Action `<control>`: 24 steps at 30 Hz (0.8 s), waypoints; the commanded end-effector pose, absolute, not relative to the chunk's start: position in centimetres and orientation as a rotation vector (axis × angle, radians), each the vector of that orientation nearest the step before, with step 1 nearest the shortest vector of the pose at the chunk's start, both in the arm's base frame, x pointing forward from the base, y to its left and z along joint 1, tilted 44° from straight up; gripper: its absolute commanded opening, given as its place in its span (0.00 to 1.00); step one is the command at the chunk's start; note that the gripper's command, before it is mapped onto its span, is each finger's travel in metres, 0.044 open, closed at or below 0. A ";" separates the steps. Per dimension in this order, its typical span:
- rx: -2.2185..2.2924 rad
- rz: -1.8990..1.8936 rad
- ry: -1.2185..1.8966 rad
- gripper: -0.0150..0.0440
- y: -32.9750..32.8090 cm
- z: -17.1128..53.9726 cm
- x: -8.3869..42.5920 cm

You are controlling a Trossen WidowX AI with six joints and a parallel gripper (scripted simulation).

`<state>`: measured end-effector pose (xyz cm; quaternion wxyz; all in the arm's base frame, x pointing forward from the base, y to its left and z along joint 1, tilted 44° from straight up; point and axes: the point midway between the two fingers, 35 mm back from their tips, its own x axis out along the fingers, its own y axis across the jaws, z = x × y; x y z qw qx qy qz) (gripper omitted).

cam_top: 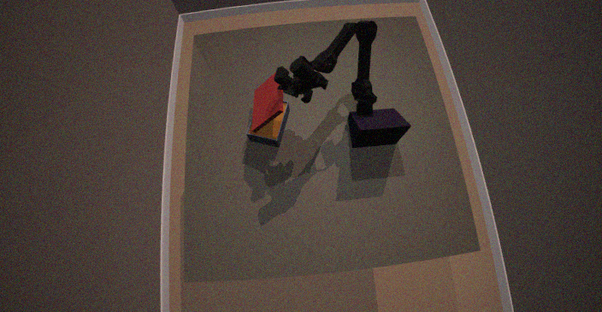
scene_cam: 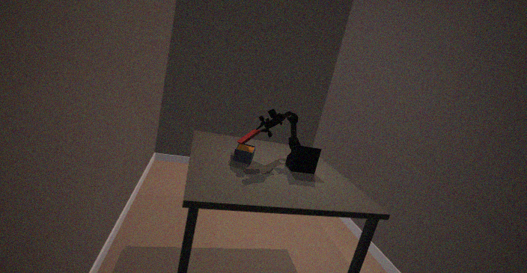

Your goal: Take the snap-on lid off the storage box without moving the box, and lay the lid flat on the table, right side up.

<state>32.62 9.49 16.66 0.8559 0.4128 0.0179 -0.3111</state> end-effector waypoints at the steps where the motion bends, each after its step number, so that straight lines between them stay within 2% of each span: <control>1: 0.873 -0.650 0.031 0.25 8.7 17.7 32.3; 24: 0.871 -0.651 0.031 0.25 5.4 20.7 31.1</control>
